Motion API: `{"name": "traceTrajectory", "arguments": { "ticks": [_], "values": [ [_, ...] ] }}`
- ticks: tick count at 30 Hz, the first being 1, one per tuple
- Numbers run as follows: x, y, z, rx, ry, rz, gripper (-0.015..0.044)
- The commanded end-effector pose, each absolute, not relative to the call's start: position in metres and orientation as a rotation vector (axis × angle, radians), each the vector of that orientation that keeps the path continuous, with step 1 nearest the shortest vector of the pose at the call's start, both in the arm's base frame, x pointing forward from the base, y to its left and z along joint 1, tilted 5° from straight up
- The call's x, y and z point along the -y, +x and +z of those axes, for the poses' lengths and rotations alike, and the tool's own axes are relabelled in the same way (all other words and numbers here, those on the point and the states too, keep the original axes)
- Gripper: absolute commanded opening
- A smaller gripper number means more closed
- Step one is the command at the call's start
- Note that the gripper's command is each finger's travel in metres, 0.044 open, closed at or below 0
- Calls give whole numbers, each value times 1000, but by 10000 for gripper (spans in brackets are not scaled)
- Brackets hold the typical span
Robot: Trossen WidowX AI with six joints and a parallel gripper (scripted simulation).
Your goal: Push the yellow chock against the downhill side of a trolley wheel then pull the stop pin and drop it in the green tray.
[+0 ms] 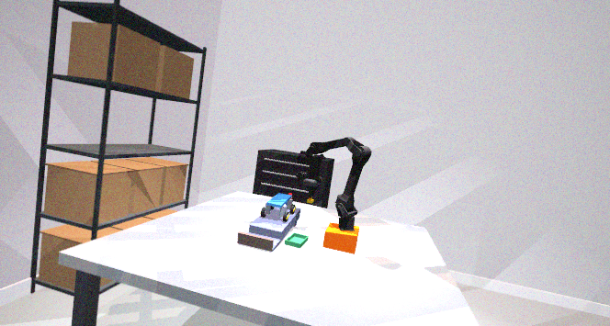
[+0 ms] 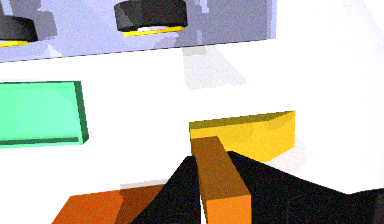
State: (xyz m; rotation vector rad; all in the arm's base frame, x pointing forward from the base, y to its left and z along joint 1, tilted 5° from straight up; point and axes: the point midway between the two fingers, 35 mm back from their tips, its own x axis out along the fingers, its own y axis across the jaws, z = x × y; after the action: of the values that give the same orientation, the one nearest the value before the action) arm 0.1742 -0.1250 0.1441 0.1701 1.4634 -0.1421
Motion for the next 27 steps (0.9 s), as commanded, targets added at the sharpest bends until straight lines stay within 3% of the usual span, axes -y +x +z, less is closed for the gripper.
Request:
{"name": "traceTrajectory", "arguments": {
  "ticks": [1, 27],
  "values": [
    [112, 179, 143, -1466, 173, -145, 0],
    [33, 215, 143, -1463, 180, -138, 0]
  ]
}}
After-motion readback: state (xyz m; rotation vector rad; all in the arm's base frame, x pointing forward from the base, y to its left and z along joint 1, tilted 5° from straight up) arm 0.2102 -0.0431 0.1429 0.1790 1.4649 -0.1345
